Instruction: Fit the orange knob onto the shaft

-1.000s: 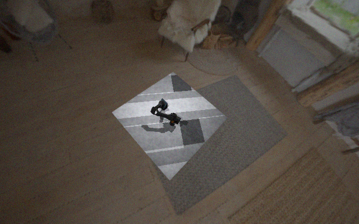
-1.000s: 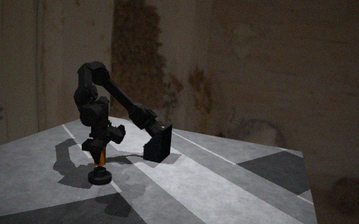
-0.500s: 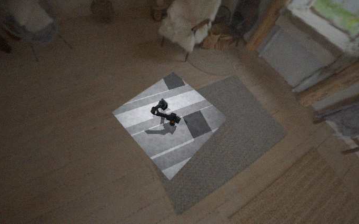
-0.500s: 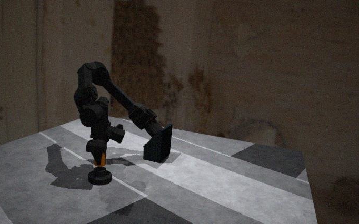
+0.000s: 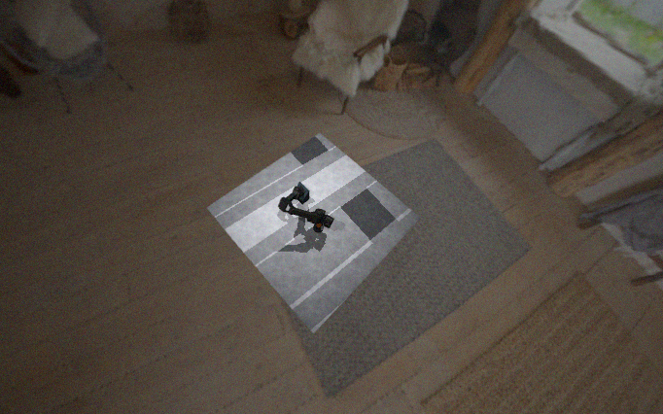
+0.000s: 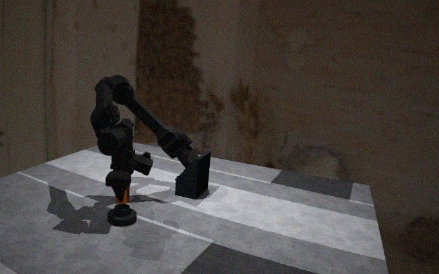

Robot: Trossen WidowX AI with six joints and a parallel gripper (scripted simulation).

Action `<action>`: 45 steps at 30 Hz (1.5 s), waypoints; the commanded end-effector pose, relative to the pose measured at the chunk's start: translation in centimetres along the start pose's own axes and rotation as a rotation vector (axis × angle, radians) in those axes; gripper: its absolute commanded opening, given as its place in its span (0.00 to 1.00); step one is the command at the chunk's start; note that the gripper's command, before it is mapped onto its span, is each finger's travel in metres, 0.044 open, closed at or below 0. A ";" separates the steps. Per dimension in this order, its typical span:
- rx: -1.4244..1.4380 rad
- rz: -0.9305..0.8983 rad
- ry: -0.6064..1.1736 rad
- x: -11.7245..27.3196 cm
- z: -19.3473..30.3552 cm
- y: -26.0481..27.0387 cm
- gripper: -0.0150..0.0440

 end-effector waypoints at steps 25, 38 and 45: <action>0.211 0.002 0.003 -0.1 0.0 0.0 0.25; 0.220 0.002 0.003 0.4 0.0 0.0 0.25; 0.421 0.001 0.003 0.3 0.0 -0.2 0.25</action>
Point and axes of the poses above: the point midway between the two fingers, 35 mm back from their tips, its own x axis back along the fingers, its own y axis across the jaws, z = x × y, the point moved 10 cm from there along x, back along the fingers, and after that the axes turned 6 degrees about -x, right-handed, at the moved point
